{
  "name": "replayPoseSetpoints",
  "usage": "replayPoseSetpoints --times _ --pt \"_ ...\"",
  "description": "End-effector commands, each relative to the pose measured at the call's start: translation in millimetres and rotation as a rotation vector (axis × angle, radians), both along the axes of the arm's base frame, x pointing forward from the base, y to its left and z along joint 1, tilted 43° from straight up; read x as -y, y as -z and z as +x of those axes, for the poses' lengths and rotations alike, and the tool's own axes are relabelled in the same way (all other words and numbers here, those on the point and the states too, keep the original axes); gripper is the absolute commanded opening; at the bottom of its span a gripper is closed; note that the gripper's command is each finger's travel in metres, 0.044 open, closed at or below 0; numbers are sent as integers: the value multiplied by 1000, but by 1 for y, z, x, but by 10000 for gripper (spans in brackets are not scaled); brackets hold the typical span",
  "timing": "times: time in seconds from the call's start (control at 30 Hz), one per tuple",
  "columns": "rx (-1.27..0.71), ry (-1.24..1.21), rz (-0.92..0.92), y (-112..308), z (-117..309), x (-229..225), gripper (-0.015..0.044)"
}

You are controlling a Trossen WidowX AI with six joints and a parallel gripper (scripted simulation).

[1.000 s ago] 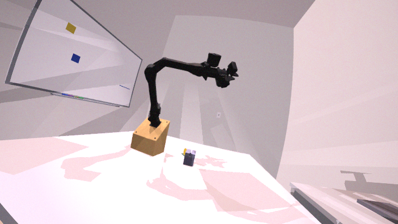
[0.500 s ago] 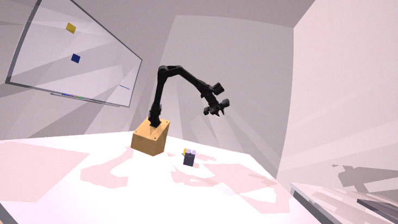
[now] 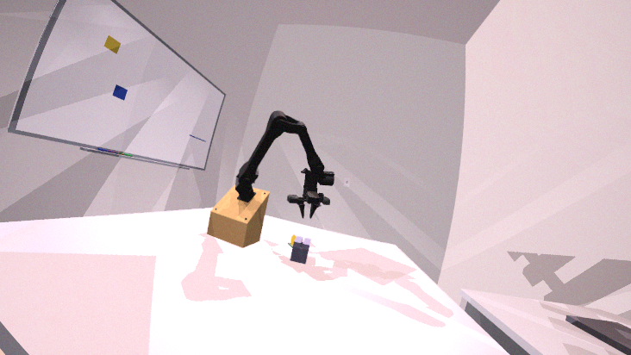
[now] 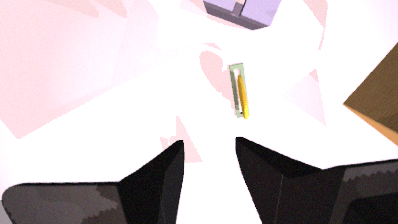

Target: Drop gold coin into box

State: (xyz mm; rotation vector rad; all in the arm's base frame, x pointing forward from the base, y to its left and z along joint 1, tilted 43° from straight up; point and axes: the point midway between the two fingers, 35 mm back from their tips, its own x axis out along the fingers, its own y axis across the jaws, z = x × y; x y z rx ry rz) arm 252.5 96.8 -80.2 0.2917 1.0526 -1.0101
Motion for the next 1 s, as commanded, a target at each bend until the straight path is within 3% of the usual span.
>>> replayPoseSetpoints --times 0.0,0.97 --pt "-133 -86 -167 7 -29 26 161" --pt "-133 -86 -169 50 -26 62 161"
